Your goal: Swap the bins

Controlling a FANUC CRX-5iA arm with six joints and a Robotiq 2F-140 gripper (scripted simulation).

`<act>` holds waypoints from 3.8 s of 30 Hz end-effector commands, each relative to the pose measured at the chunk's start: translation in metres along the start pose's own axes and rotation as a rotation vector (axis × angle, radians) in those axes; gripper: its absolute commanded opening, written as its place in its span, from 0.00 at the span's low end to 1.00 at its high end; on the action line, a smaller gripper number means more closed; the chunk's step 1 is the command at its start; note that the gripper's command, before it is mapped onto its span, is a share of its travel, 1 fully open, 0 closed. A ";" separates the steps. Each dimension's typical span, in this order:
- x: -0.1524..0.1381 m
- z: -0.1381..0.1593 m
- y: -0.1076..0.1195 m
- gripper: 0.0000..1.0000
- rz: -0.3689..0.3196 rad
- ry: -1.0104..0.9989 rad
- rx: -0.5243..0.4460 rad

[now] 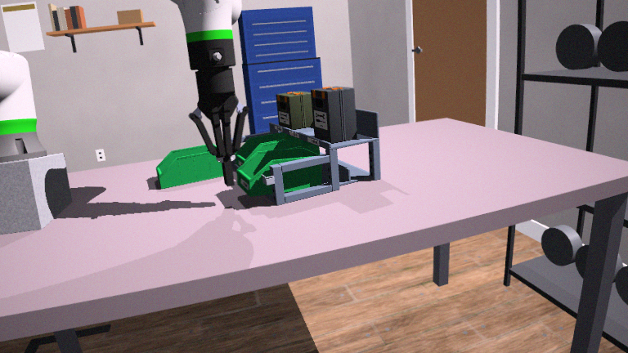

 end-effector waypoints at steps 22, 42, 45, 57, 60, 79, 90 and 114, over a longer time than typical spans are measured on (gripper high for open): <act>0.000 0.001 -0.021 0.10 0.001 0.000 -0.001; 0.001 0.001 -0.021 0.10 0.001 0.000 -0.001; 0.001 0.001 -0.021 0.10 0.001 0.000 -0.001; 0.001 0.001 -0.021 0.10 0.001 0.000 -0.001; 0.001 0.001 -0.021 0.10 0.001 0.000 -0.001; 0.017 0.005 -0.020 0.10 0.001 0.000 -0.001; 0.017 0.006 -0.020 0.10 0.001 0.000 -0.001; 0.024 0.007 -0.020 0.10 0.001 0.000 -0.001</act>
Point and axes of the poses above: the point where the finger pads meet when closed, its own y axis back along the fingers, its own x axis across the jaws, z = x × y, the point moved 7 cm from there along y, back along the fingers, and after that the axes turned 15 degrees about y, right-handed, at the moved point
